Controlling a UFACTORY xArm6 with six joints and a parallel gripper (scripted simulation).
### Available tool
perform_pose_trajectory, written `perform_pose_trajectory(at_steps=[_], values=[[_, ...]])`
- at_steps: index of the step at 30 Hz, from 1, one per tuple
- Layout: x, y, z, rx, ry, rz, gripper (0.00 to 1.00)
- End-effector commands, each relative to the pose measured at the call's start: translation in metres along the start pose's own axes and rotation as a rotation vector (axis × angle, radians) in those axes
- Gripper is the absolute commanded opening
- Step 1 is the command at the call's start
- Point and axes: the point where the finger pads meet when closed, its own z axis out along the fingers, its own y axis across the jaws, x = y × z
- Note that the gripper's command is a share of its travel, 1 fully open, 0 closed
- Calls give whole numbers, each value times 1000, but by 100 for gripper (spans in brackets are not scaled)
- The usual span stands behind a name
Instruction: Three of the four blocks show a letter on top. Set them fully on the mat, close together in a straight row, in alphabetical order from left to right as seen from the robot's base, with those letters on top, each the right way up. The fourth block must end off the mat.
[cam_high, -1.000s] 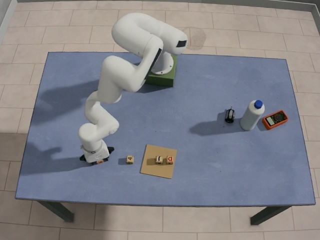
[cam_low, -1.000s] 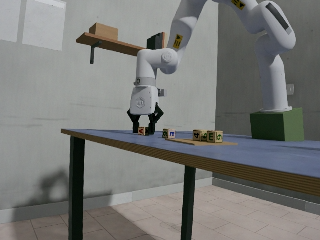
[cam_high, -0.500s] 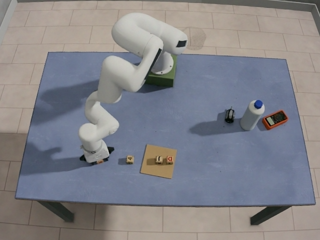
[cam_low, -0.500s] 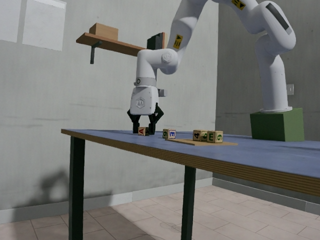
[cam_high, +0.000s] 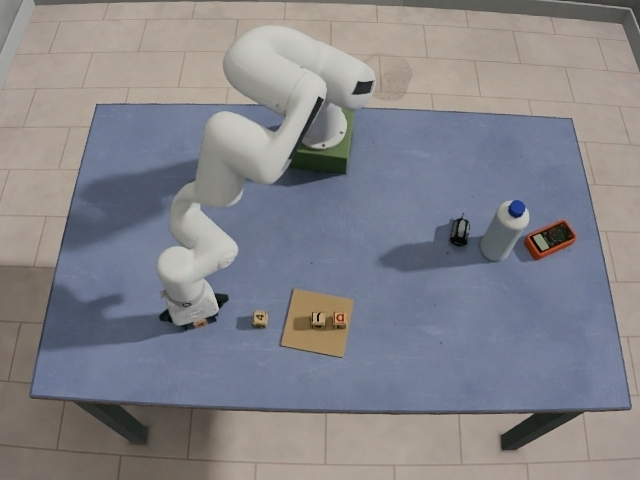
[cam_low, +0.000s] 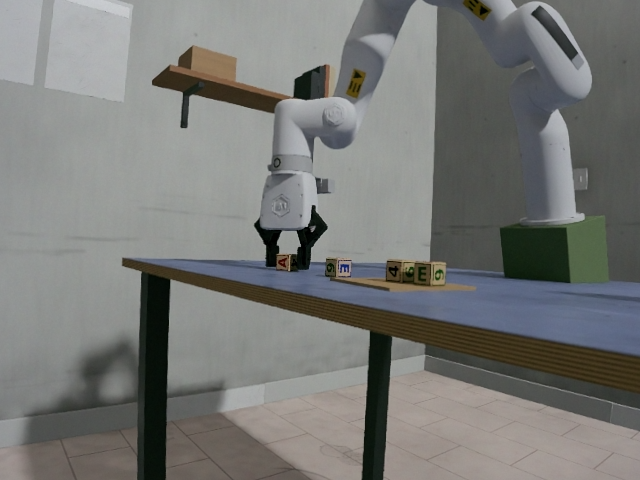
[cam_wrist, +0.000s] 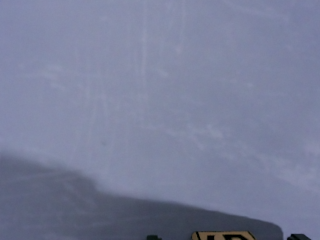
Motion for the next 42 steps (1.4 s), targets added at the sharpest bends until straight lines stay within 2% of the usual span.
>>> perform_pose_trajectory(at_steps=[1,4,5,21,22,42], values=[[-1,-1,-2,3,-3,0,69],[-1,-1,-2,3,-3,0,69],[-1,-1,-2,3,-3,0,48],[-1,-1,-2,3,-3,0,48],[-1,-1,-2,3,-3,0,28],[-1,-1,-2,3,-3,0,28]])
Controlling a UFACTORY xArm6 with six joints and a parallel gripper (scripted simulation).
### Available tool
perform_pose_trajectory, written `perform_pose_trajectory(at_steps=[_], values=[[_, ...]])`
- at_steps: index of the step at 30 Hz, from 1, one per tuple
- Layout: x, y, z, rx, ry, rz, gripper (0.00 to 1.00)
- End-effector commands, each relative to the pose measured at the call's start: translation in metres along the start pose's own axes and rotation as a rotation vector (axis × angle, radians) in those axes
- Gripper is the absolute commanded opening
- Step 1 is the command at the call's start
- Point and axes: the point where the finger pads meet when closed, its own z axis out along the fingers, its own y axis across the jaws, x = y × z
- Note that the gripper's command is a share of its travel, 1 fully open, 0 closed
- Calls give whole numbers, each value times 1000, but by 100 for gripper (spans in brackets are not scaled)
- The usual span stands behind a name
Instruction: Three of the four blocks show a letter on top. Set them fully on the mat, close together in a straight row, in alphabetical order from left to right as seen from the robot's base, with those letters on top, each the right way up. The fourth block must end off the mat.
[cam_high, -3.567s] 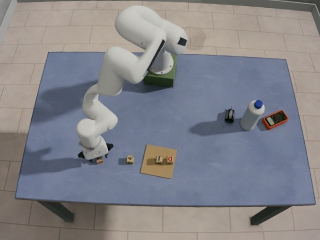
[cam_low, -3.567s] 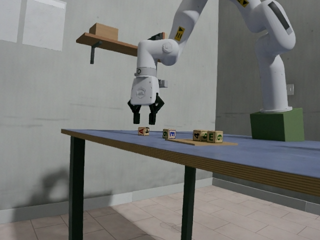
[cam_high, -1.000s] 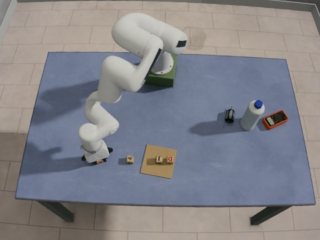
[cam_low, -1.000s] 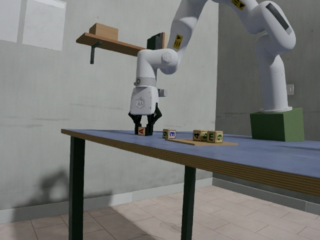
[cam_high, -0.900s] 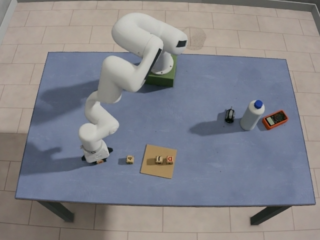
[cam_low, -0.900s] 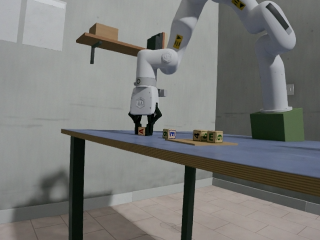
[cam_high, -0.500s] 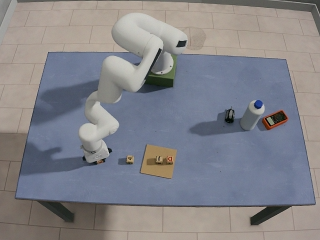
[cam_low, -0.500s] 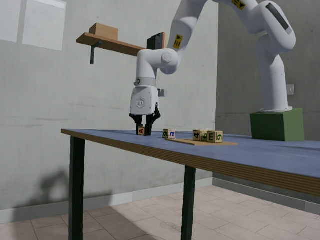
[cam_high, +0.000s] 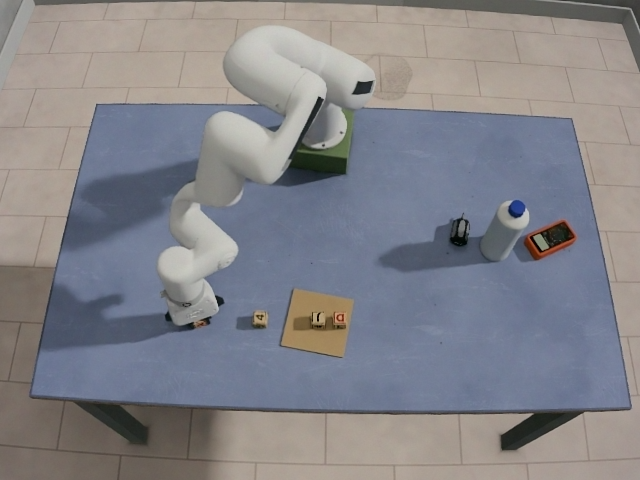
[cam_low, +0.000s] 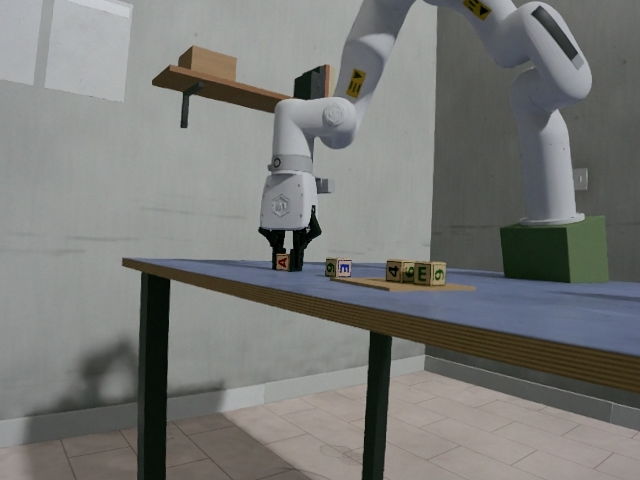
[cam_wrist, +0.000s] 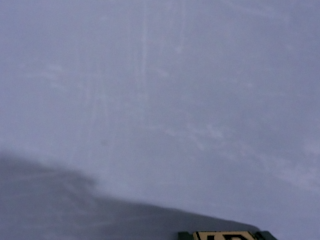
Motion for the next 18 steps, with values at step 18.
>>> perform_pose_trajectory(at_steps=[18], values=[[-1,-1,-8,3,-3,0,28]])
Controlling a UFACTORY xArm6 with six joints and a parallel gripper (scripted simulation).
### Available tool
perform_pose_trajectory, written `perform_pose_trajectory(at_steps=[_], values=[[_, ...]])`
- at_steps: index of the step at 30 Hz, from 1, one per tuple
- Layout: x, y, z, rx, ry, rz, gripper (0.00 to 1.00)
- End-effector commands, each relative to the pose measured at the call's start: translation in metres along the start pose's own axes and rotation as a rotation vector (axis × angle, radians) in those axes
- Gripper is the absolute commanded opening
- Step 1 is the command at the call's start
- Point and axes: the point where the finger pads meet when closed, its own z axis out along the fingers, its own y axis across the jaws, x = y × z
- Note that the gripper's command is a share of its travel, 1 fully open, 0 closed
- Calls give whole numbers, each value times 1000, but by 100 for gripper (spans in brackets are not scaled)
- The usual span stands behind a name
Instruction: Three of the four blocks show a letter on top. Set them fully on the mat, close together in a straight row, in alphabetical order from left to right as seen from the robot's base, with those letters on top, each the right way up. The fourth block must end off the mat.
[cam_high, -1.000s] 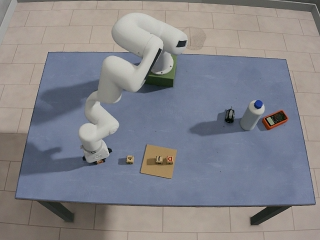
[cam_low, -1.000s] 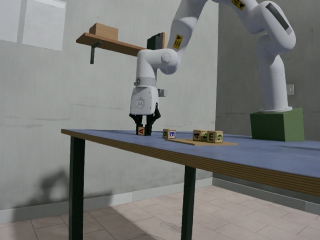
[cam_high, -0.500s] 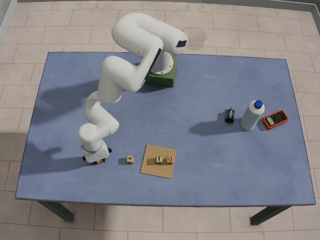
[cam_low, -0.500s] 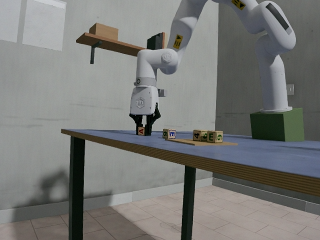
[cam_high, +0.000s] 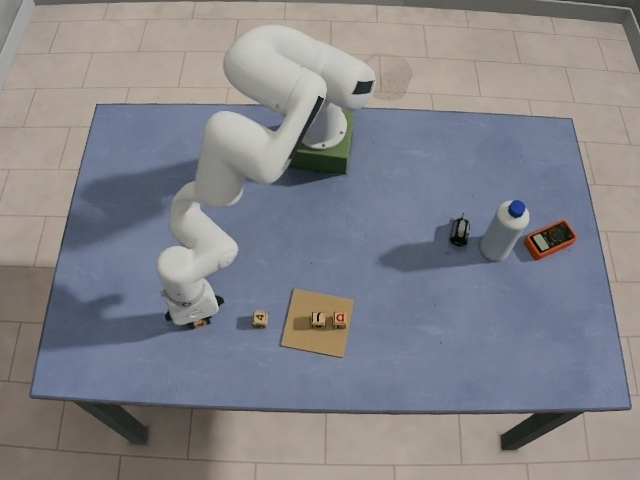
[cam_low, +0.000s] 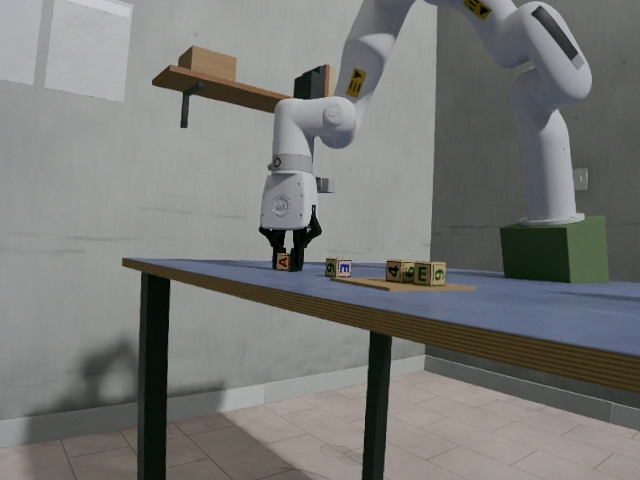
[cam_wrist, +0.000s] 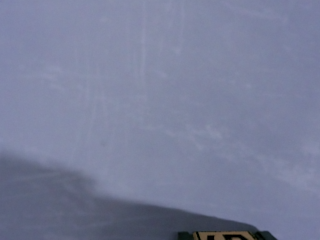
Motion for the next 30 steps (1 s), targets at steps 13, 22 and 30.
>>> perform_pose_trajectory(at_steps=[13,22,30], values=[[-1,-2,-78,5,-4,0,28],[-1,-2,-101,5,-4,0,28],[-2,-1,-101,5,-3,-4,28]])
